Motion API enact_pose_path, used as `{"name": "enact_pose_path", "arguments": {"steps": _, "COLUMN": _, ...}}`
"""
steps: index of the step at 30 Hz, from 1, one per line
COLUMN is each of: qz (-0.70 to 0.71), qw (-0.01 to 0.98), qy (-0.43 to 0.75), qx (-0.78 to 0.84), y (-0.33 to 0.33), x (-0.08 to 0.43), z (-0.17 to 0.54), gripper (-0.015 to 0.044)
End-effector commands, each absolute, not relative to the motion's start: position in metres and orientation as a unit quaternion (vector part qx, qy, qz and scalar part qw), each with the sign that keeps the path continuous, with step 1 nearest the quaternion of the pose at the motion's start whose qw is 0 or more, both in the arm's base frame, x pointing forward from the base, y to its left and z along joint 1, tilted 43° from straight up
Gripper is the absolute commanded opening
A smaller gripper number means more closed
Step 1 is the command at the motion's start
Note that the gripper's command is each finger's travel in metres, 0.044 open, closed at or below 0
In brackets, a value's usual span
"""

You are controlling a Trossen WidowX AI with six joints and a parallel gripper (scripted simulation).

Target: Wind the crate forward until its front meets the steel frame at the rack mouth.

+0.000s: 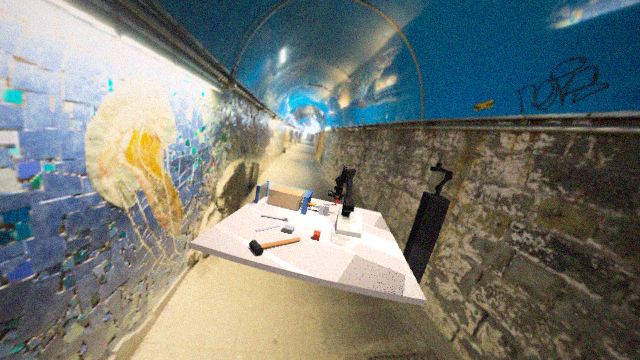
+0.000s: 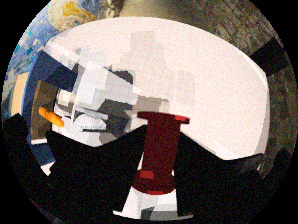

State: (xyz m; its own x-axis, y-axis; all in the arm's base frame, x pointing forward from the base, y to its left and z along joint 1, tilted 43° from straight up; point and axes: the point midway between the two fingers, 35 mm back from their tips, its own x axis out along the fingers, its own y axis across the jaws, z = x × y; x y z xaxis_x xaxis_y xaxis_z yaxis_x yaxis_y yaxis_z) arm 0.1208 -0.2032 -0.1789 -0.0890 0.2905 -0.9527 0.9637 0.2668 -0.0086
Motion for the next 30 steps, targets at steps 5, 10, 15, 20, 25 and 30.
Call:
{"name": "enact_pose_path", "arguments": {"steps": 5, "qz": -0.36, "qw": 0.475, "qy": 0.64, "qx": 0.486, "y": -0.213, "x": 0.13, "z": -0.191, "gripper": 0.0}}
{"name": "enact_pose_path", "arguments": {"steps": 10, "qz": -0.36, "qw": 0.475, "qy": 0.64, "qx": 0.486, "y": -0.216, "x": 0.133, "z": -0.194, "gripper": 0.0}}
{"name": "enact_pose_path", "arguments": {"steps": 15, "qz": -0.36, "qw": 0.475, "qy": 0.64, "qx": 0.486, "y": -0.219, "x": 0.137, "z": -0.198, "gripper": 0.0}}
{"name": "enact_pose_path", "arguments": {"steps": 20, "qz": -0.36, "qw": 0.475, "qy": 0.639, "qx": 0.486, "y": -0.222, "x": 0.14, "z": -0.201, "gripper": 0.0}}
{"name": "enact_pose_path", "arguments": {"steps": 25, "qz": -0.36, "qw": 0.475, "qy": 0.639, "qx": 0.486, "y": -0.225, "x": 0.145, "z": -0.204, "gripper": 0.0}}
{"name": "enact_pose_path", "arguments": {"steps": 30, "qz": -0.36, "qw": 0.476, "qy": 0.639, "qx": 0.486, "y": -0.227, "x": 0.149, "z": -0.207, "gripper": 0.0}}
